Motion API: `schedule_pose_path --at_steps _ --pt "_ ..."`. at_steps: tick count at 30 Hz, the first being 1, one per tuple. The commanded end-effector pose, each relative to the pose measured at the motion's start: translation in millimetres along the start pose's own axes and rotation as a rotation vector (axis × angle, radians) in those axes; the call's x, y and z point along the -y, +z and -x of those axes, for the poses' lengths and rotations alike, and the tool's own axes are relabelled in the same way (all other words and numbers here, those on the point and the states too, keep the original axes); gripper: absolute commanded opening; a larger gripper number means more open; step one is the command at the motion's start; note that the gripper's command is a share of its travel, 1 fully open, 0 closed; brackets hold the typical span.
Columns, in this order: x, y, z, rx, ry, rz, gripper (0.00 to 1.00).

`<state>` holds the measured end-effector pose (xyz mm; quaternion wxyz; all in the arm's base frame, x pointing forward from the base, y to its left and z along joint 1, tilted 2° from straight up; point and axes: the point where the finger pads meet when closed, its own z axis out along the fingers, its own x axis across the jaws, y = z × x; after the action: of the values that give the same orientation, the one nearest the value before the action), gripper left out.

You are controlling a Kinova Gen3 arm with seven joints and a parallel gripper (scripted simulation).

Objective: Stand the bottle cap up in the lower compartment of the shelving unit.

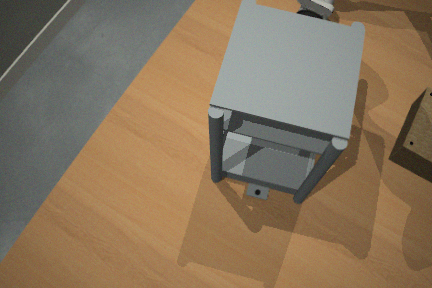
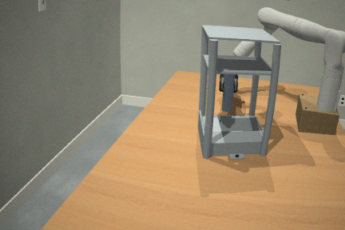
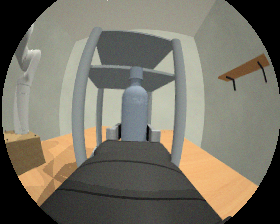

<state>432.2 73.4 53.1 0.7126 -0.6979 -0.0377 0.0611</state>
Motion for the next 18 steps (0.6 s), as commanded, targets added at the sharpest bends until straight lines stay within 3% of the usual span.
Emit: schedule_pose_path --at_steps 1,18 --pt "3 9.2 3 0.007 0.001 -0.003 0.0" --pt "3 48.3 10 0.007 0.001 -0.003 0.0"
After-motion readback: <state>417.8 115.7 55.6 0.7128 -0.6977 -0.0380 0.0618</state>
